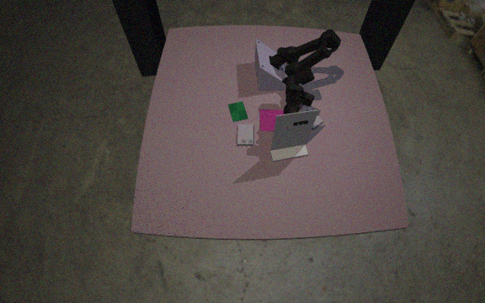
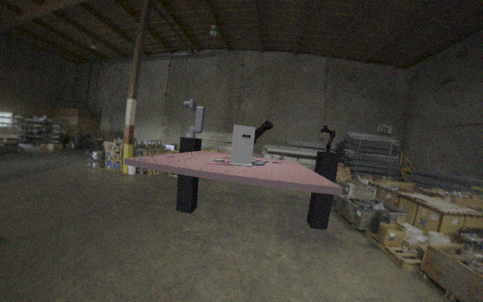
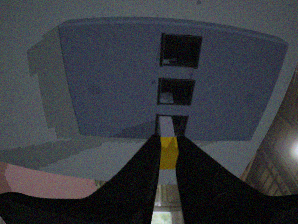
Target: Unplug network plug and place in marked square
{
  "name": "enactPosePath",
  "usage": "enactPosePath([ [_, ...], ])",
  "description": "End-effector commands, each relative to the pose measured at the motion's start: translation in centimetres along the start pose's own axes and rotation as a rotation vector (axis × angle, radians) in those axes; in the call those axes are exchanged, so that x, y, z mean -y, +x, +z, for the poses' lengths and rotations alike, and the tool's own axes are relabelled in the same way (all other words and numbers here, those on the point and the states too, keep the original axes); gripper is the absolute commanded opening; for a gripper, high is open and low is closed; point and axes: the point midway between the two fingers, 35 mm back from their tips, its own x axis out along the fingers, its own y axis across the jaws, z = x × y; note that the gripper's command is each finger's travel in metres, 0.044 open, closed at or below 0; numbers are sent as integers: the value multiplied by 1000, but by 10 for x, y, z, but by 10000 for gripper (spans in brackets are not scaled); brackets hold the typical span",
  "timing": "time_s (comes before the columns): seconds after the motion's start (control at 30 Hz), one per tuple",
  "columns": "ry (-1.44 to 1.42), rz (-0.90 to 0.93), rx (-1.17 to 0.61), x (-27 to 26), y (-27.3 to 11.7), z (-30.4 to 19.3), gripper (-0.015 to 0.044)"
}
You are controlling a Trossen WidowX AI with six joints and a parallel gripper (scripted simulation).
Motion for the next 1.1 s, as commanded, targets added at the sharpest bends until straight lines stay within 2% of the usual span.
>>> enactPosePath([
  [0.0,0,2,1,0,-4,-1,0],
  [1.07,0,3,0,-1,-23,-6,0],
])
